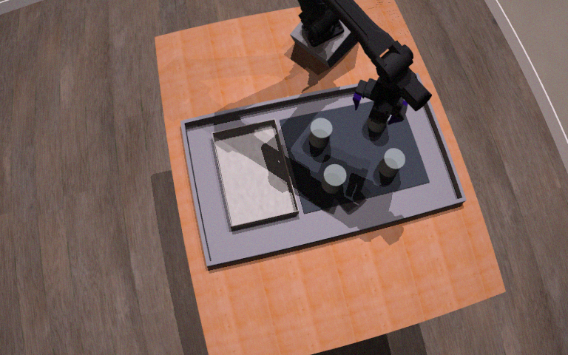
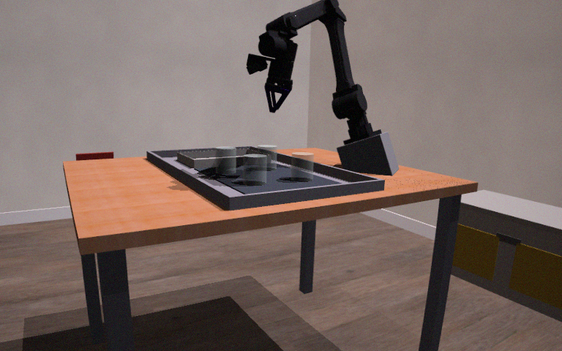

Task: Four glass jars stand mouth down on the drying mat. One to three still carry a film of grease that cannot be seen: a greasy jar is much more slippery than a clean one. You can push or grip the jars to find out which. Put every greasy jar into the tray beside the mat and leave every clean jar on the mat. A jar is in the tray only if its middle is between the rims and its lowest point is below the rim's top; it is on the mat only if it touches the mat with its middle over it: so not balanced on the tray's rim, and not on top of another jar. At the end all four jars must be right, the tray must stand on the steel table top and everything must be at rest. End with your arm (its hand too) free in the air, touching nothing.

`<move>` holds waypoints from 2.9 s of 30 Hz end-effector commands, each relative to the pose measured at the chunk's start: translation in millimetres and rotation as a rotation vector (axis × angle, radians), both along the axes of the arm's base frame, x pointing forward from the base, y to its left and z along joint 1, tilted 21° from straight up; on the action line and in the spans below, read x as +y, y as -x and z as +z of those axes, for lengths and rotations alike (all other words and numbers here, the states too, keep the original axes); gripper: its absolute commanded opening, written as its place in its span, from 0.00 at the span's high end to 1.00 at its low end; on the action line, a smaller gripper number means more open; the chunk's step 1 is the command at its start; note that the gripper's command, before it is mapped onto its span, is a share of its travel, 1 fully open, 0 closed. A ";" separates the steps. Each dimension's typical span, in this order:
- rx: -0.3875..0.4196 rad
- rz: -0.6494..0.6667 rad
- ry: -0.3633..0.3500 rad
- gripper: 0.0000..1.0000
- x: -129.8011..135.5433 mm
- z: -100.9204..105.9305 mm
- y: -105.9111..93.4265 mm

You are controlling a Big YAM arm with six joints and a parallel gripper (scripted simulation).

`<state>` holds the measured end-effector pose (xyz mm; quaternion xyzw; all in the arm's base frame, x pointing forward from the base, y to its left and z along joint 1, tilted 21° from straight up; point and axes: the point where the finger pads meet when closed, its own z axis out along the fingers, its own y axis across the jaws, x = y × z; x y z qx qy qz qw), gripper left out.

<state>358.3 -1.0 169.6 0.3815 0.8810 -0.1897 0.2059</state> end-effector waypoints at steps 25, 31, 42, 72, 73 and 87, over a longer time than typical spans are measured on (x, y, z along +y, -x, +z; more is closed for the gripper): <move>0.237 0.347 -0.041 0.00 -8.8 10.6 0.6; 0.311 0.468 -0.053 0.00 -12.3 17.9 0.0; 0.340 0.566 -0.060 0.00 -14.6 36.0 -9.4; 0.340 0.566 -0.060 1.00 -15.0 47.2 -17.3; 0.340 0.566 -0.060 1.00 -15.0 47.2 -17.3; 0.340 0.566 -0.060 1.00 -25.5 17.1 -22.0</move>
